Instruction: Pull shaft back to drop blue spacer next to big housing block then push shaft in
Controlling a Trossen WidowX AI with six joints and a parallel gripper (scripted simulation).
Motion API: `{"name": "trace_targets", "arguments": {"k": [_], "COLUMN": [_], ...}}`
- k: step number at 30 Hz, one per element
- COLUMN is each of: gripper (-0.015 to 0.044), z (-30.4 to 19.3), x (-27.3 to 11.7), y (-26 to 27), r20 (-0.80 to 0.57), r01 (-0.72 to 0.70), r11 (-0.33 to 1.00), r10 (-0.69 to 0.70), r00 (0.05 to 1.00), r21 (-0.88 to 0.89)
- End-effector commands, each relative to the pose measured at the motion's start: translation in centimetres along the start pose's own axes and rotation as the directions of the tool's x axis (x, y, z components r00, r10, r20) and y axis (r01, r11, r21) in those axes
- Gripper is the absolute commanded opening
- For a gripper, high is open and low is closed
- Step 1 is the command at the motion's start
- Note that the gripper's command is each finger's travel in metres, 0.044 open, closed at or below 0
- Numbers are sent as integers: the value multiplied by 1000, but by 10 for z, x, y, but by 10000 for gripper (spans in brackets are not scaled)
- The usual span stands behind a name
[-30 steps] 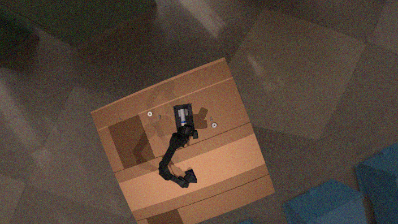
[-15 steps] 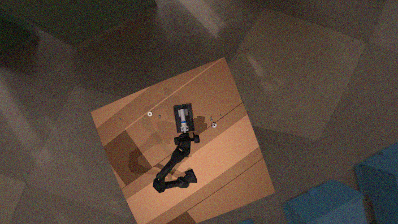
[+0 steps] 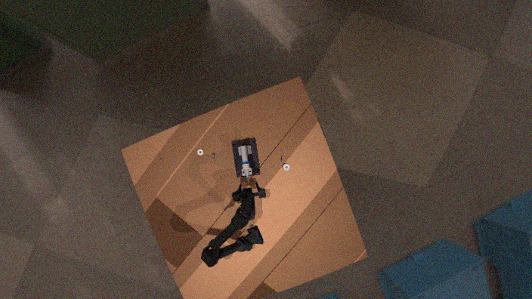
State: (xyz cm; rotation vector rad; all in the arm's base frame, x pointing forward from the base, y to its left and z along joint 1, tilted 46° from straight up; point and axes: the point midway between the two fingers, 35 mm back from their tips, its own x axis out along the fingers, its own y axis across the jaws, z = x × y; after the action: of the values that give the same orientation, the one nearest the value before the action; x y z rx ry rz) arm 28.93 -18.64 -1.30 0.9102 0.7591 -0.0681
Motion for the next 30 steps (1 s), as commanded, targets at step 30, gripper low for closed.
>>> {"name": "trace_targets", "arguments": {"k": [30], "gripper": [440], "z": [1], "x": [20], "y": [1], "r20": [7], "r01": [-4], "r11": [1000], "r10": [4], "r00": [1000], "r21": [3]}}
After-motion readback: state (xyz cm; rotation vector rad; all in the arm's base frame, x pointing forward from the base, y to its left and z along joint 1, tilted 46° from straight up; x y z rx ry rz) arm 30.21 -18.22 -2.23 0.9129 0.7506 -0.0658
